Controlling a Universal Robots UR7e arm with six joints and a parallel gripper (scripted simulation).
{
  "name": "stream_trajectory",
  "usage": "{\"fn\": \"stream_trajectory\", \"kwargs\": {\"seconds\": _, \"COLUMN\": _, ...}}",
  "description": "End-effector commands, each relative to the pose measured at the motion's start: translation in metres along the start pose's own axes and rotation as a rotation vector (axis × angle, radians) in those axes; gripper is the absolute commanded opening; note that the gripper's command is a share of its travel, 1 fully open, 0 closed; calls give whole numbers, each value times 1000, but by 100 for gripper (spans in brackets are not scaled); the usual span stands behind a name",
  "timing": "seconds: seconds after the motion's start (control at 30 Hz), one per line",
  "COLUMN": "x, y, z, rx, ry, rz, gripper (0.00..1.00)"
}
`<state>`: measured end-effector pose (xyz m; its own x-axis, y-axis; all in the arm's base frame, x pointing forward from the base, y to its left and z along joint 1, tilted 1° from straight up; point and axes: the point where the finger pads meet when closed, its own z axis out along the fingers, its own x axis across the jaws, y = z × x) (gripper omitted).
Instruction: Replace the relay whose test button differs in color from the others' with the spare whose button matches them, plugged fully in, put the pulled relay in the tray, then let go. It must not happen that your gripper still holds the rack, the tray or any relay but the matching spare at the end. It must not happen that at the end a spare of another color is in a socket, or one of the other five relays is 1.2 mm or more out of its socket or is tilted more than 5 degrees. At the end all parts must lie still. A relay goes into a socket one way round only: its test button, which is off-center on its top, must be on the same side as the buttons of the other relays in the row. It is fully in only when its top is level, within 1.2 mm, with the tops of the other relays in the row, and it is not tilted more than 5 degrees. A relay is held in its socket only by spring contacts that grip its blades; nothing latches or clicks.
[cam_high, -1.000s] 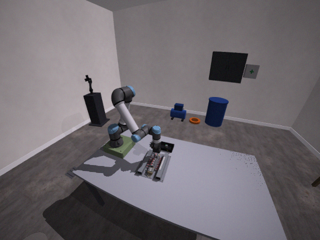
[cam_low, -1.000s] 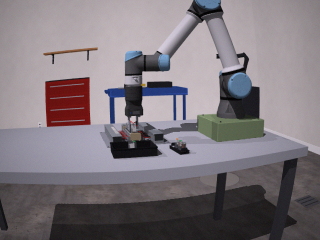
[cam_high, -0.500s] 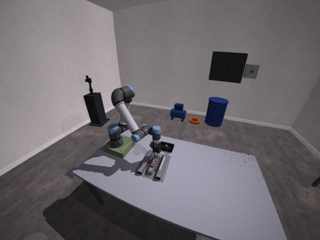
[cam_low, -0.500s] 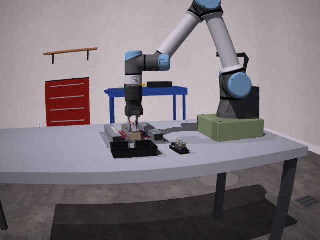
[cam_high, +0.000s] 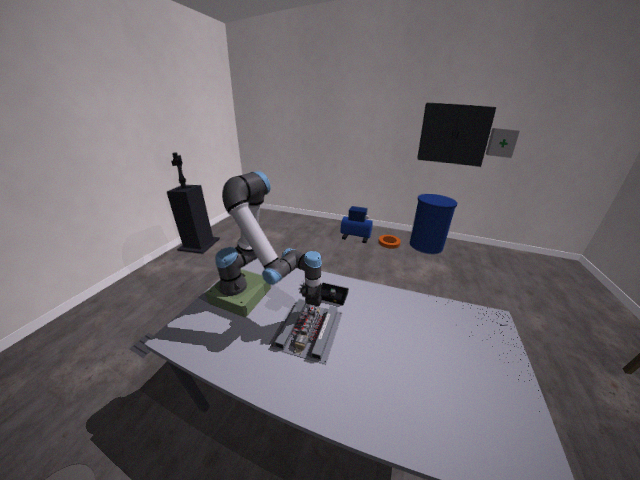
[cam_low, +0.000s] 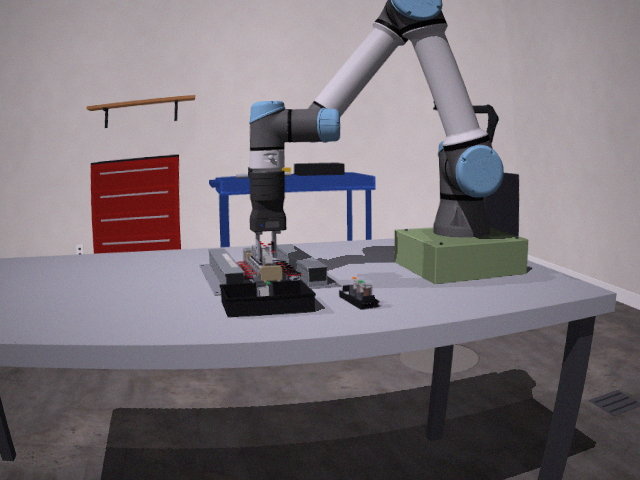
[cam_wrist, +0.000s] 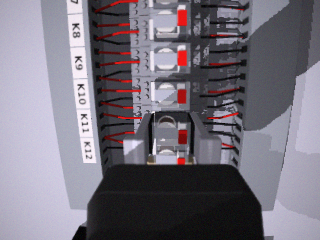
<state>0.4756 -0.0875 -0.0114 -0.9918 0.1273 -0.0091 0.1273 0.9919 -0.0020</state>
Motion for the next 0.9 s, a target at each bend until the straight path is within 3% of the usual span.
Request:
{"fn": "stream_trajectory", "kwargs": {"seconds": 0.0, "x": 0, "y": 0, "z": -1, "rx": 0, "ry": -2, "rz": 0, "gripper": 0}}
{"fn": "stream_trajectory", "kwargs": {"seconds": 0.87, "x": 0, "y": 0, "z": 2, "rx": 0, "ry": -1, "rz": 0, "gripper": 0}}
